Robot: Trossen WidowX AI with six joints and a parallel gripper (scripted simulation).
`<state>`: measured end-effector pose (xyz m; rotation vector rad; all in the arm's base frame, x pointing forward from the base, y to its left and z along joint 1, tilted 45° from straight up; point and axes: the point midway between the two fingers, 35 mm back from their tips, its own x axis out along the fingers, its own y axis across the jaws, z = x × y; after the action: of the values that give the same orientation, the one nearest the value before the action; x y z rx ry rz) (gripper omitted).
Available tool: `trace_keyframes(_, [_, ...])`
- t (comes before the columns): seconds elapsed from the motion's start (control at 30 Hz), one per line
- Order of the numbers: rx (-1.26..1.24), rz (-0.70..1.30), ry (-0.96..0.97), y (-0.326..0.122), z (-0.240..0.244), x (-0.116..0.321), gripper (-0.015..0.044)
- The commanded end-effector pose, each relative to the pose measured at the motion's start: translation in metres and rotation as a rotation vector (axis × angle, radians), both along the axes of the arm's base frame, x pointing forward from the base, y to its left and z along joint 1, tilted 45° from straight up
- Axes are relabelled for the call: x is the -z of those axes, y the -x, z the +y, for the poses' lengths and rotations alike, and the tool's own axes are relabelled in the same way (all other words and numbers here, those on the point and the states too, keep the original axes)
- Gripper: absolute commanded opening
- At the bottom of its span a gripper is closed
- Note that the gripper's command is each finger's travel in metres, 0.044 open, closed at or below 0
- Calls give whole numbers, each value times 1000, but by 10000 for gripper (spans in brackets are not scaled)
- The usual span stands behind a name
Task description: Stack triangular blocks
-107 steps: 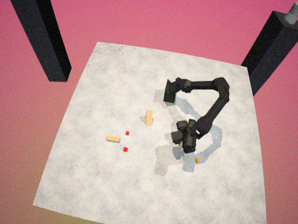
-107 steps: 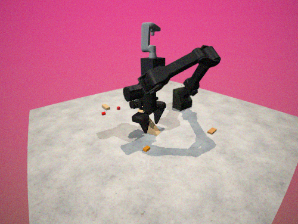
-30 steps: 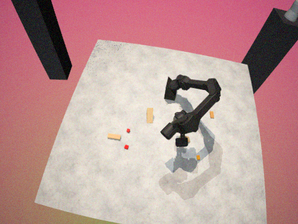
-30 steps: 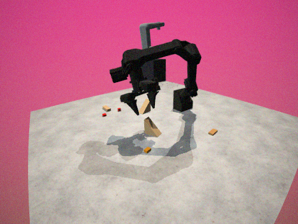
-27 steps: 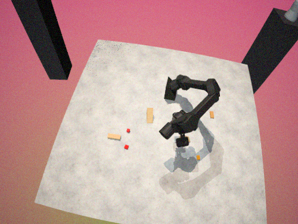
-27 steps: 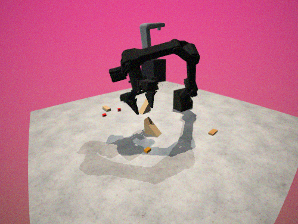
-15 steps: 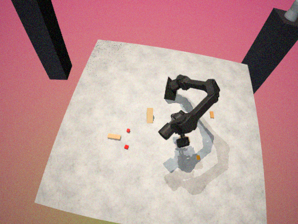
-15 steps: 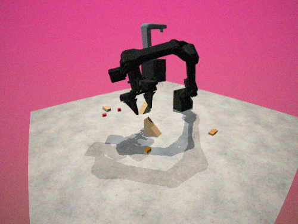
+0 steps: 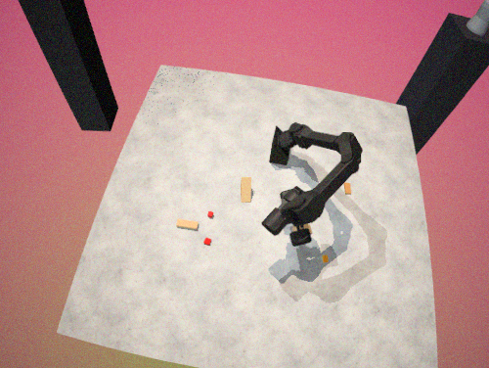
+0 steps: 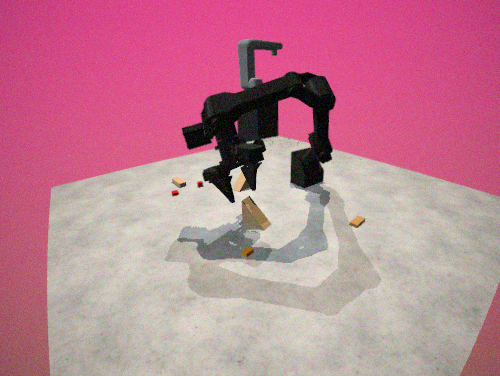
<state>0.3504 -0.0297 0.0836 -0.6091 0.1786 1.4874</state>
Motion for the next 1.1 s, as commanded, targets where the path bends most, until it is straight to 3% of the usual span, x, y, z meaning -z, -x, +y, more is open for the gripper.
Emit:
trace_keyframes(0.0, [0,1,-4,-1,6,2,440])
trace_keyframes(1.07, [-46,-15,-17,-3,53,25,440])
